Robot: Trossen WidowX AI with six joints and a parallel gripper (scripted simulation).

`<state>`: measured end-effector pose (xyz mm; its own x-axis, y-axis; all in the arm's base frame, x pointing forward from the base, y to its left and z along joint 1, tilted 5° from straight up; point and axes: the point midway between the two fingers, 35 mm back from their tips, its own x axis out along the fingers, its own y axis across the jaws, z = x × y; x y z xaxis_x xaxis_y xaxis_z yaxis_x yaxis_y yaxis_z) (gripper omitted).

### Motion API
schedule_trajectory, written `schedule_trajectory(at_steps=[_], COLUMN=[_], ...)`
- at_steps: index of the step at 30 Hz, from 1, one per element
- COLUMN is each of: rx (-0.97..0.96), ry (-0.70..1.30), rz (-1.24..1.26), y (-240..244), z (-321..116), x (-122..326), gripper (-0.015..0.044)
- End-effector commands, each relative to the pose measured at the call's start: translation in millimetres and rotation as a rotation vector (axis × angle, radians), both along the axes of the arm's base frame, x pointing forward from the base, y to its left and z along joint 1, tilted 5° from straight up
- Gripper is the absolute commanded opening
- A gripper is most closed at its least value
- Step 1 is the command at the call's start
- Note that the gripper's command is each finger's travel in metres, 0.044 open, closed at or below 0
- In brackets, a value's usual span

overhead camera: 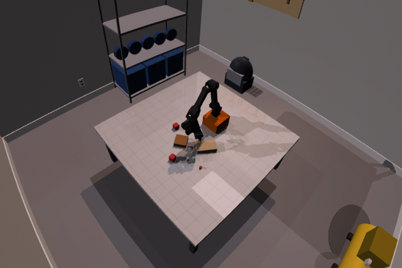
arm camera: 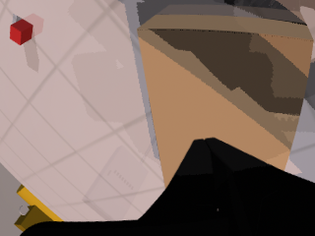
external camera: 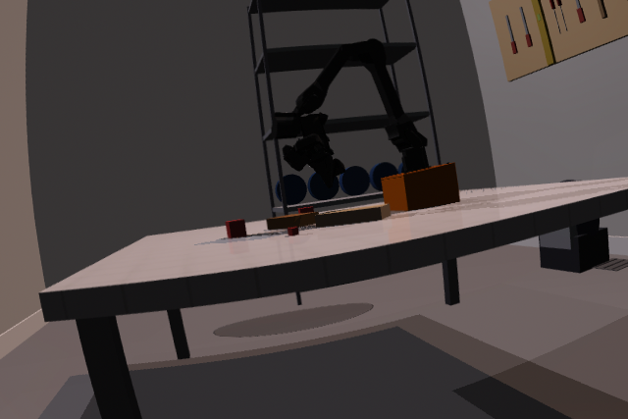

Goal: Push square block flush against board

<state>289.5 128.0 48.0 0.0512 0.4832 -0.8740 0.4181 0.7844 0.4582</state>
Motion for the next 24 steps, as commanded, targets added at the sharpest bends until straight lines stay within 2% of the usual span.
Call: schedule_trajectory(at_steps=[1,8,15,24], rx=[-0.086,-0.277,-0.448,-0.471], ry=[0.072,0.102,0.010,-0.021], rz=[0.008,-0.016,-0.077,-0.092], y=[31.1,79.0,122.7,130.6], z=[-10.6,-24.8,-33.8,-34.7], x=[-24.3,-63.0,-108.9,-119.1], gripper=[0.0000,0.0000,0.0000,0.0000])
